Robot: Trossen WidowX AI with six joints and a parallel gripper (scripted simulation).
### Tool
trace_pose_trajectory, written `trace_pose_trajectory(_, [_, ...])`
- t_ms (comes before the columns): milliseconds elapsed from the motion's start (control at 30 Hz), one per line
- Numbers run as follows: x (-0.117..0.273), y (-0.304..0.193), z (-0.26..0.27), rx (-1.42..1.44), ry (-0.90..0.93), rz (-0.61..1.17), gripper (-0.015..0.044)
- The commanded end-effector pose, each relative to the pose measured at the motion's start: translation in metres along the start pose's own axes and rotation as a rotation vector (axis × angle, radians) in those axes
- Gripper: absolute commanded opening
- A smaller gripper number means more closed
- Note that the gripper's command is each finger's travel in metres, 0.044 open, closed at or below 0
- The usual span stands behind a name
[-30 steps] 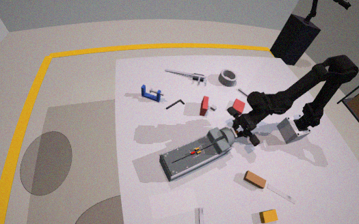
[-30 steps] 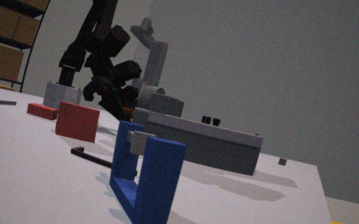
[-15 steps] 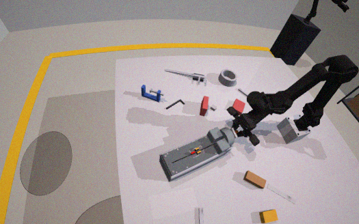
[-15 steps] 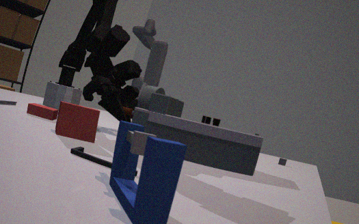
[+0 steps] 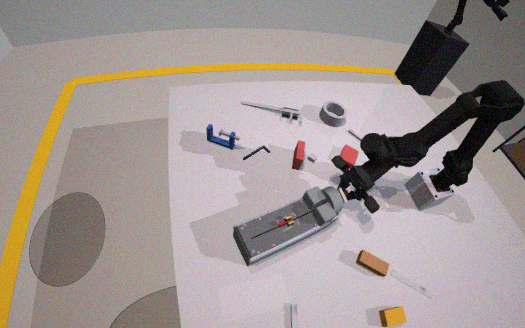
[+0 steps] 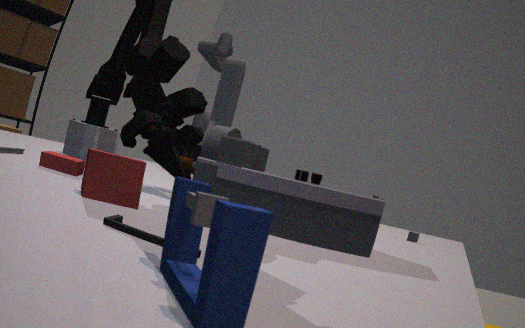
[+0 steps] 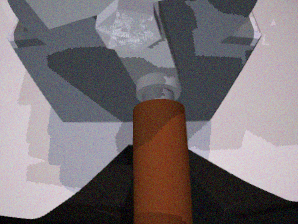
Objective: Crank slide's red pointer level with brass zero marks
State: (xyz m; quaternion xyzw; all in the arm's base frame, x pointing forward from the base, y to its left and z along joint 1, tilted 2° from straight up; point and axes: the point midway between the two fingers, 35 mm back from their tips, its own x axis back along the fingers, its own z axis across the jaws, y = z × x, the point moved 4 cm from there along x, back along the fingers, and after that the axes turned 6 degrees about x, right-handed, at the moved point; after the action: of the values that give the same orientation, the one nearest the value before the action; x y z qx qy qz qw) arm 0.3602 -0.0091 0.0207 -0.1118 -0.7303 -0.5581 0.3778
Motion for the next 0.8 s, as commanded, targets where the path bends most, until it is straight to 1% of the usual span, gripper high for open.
trace_pose_trajectory(0, [0.0022,0.0006,-0.0081,-0.002,-0.023,-0.004,0.0])
trace_pose_trajectory(767, [0.0041,0.002,-0.0112,-0.002,-0.023,-0.004,0.0])
